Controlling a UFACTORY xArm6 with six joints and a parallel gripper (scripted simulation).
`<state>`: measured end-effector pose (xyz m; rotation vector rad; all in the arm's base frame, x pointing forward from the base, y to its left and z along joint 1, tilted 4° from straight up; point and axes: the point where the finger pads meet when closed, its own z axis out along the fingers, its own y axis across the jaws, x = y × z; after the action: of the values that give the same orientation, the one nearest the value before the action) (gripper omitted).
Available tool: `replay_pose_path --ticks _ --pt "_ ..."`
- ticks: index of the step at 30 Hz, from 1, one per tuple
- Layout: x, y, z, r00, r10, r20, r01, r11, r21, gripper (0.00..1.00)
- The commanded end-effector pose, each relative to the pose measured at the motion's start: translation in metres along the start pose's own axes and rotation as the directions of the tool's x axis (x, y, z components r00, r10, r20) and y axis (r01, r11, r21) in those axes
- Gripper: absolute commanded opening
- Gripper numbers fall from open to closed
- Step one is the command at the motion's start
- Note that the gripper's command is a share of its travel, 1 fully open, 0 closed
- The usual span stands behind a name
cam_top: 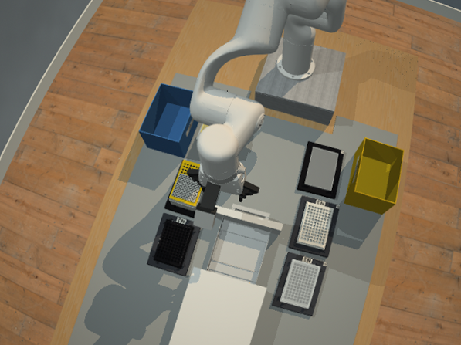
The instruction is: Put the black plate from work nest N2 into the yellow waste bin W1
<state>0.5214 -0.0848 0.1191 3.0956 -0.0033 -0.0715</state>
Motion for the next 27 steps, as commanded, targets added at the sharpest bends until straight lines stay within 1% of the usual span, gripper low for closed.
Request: replay_pose_path --ticks 1,9,11,26,27 --pt "0.019 0.015 0.006 1.000 0.000 -0.002 0.000 1.000 0.000 1.00" --pt "0.047 0.041 0.018 1.000 0.000 -0.002 0.000 1.000 0.000 1.00" --pt "0.047 0.041 0.018 1.000 0.000 -0.002 0.000 1.000 0.000 1.00" --pt "0.099 0.089 0.042 1.000 0.000 -0.002 0.000 1.000 -0.001 1.00" --pt "0.099 0.089 0.042 1.000 0.000 -0.002 0.000 1.000 -0.001 1.00"
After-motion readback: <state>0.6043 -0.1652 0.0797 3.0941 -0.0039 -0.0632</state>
